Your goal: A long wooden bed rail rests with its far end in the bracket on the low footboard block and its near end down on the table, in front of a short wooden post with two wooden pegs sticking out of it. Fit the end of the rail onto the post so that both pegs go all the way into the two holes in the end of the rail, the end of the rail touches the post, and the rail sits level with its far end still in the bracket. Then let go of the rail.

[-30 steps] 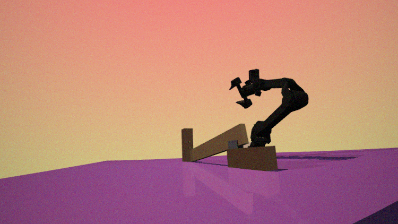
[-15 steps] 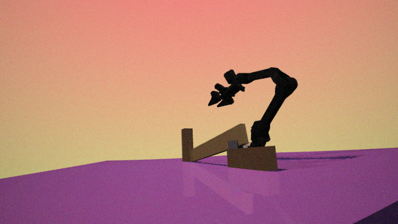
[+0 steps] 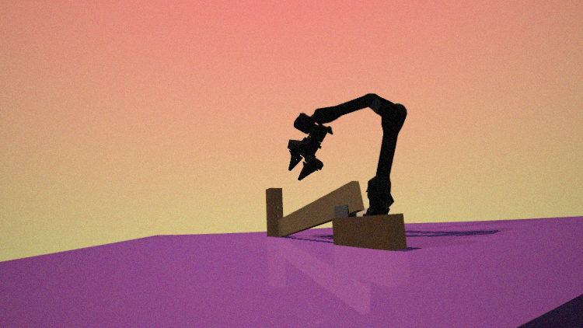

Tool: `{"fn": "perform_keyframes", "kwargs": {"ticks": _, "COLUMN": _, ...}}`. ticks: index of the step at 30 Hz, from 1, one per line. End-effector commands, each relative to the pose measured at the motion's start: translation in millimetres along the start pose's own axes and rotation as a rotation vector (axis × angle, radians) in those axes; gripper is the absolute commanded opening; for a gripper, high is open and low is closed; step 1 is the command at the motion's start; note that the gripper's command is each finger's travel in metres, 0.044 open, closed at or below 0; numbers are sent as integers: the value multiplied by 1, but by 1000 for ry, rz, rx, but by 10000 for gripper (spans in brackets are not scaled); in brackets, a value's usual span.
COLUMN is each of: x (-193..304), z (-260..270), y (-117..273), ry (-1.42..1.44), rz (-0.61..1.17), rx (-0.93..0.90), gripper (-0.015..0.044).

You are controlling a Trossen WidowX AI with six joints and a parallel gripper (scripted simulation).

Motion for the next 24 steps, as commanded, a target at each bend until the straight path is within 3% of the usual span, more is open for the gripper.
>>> {"fn": "perform_keyframes", "kwargs": {"ticks": 1, "x": -40, "z": 21, "y": -52, "ry": 623, "rz": 16, "rx": -311, "gripper": 440}}
{"fn": "perform_keyframes", "kwargs": {"ticks": 12, "x": -72, "z": 70, "y": -108, "ry": 1339, "rz": -137, "rx": -696, "gripper": 440}}
{"fn": "perform_keyframes", "kwargs": {"ticks": 24, "x": -70, "z": 74, "y": -109, "ry": 1373, "rz": -151, "rx": -717, "gripper": 440}}
Point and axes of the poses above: the point midway between the two fingers, 35 mm back from their tips, its own y axis back along the fingers, its own z axis across the jaws, x = y × z, the point moved 9 cm from there along y, back along the fingers, and after that the axes turned 3 degrees about -y, right-handed, at the moved point
